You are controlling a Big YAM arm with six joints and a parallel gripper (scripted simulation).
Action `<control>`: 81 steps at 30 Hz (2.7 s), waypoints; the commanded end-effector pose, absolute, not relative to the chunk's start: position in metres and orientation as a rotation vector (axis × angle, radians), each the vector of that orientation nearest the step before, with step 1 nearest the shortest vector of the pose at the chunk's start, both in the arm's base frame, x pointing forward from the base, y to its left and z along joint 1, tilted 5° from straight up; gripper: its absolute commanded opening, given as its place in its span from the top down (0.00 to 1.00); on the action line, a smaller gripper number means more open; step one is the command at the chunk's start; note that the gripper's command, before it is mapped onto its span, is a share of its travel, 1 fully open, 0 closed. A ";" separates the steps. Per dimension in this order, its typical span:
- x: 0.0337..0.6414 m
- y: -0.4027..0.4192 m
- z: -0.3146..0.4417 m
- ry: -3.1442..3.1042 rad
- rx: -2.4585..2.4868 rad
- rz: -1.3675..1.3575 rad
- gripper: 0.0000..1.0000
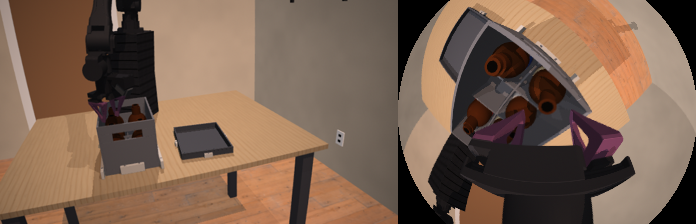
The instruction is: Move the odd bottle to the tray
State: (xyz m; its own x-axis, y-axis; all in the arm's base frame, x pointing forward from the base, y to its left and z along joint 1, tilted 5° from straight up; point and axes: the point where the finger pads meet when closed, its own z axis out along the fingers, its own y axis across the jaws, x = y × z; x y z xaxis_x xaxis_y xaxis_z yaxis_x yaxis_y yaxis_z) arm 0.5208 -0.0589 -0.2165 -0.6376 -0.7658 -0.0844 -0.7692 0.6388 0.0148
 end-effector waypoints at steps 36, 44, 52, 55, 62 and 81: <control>0.535 -0.054 -0.208 2.749 -1.307 0.050 0.39; 0.534 -0.054 -0.216 2.753 -1.309 0.054 0.39; 0.540 -0.053 -0.221 2.747 -1.304 0.047 0.39; 0.539 -0.053 -0.224 2.751 -1.305 0.050 0.39; 0.535 -0.052 -0.232 2.758 -1.301 0.056 0.39; 0.546 -0.052 -0.239 2.739 -1.292 0.035 0.39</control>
State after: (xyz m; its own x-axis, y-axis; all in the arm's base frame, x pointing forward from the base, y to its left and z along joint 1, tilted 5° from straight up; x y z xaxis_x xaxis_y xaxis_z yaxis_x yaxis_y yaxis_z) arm 0.5161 -0.0578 -0.2504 -0.6390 -0.7653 -0.0777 -0.7686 0.6392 0.0258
